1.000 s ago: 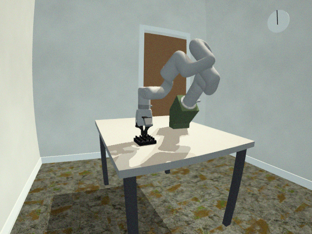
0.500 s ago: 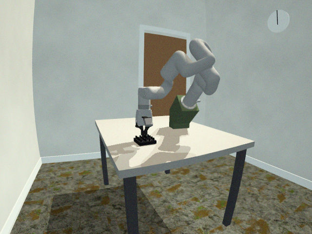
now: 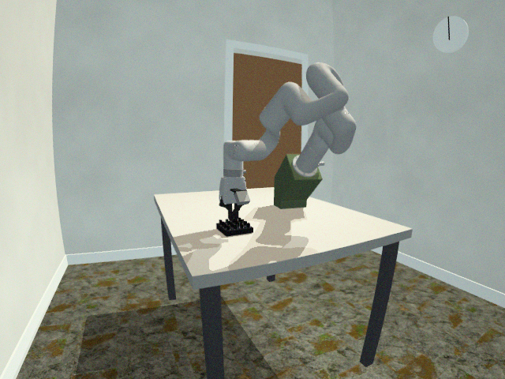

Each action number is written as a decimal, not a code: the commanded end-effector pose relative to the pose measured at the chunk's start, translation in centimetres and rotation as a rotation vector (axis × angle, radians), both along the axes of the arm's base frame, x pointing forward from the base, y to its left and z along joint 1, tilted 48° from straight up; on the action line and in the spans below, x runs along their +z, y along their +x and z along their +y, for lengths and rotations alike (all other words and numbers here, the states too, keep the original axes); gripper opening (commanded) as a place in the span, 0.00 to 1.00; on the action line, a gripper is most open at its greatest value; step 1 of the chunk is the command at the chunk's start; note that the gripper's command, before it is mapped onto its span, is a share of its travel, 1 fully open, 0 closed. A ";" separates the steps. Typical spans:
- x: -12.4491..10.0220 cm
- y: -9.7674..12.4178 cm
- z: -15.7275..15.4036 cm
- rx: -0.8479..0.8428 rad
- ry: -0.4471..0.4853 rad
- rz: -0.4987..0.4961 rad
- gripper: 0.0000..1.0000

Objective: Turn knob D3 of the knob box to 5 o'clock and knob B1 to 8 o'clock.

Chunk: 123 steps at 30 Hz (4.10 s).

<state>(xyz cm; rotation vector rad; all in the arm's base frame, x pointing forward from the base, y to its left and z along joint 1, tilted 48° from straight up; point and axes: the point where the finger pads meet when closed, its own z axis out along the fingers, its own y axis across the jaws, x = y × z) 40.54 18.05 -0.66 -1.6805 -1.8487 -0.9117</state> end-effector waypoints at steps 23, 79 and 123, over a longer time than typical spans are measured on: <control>0.1 0.1 -0.1 0.268 -0.035 -0.303 0.08; 0.1 0.1 -0.1 0.992 -0.131 -1.112 0.08; 0.1 0.1 -0.1 1.036 -0.137 -1.161 0.19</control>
